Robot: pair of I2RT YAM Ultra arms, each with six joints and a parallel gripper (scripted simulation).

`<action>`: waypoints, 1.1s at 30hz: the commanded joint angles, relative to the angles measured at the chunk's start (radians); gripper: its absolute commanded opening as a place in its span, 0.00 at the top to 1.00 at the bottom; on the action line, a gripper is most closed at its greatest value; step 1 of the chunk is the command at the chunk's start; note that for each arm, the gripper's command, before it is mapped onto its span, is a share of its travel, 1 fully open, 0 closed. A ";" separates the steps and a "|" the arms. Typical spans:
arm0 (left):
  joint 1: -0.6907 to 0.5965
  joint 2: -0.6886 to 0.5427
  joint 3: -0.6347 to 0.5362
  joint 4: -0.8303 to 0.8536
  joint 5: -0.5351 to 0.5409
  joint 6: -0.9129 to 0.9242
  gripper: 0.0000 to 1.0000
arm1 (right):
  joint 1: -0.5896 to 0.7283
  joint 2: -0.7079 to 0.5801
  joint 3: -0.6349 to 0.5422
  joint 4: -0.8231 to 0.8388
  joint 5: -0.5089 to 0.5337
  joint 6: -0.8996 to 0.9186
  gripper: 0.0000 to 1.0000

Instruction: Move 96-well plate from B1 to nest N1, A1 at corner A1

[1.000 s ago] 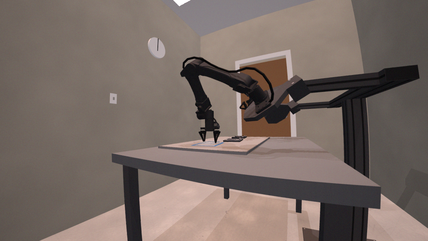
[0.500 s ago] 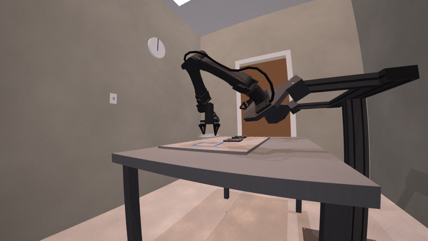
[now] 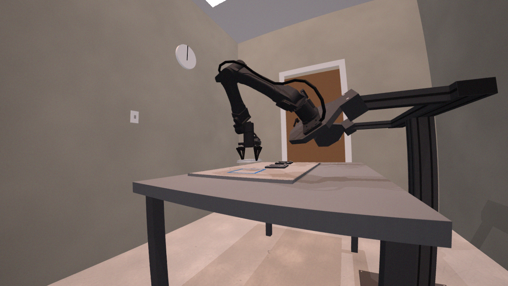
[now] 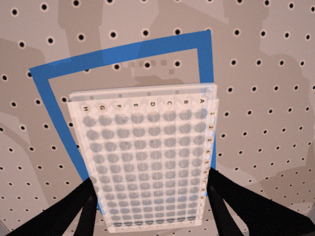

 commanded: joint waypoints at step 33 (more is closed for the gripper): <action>-0.309 0.401 0.284 -0.145 -0.030 -0.429 0.21 | 0.470 -0.750 0.017 -1.526 0.387 0.836 0.00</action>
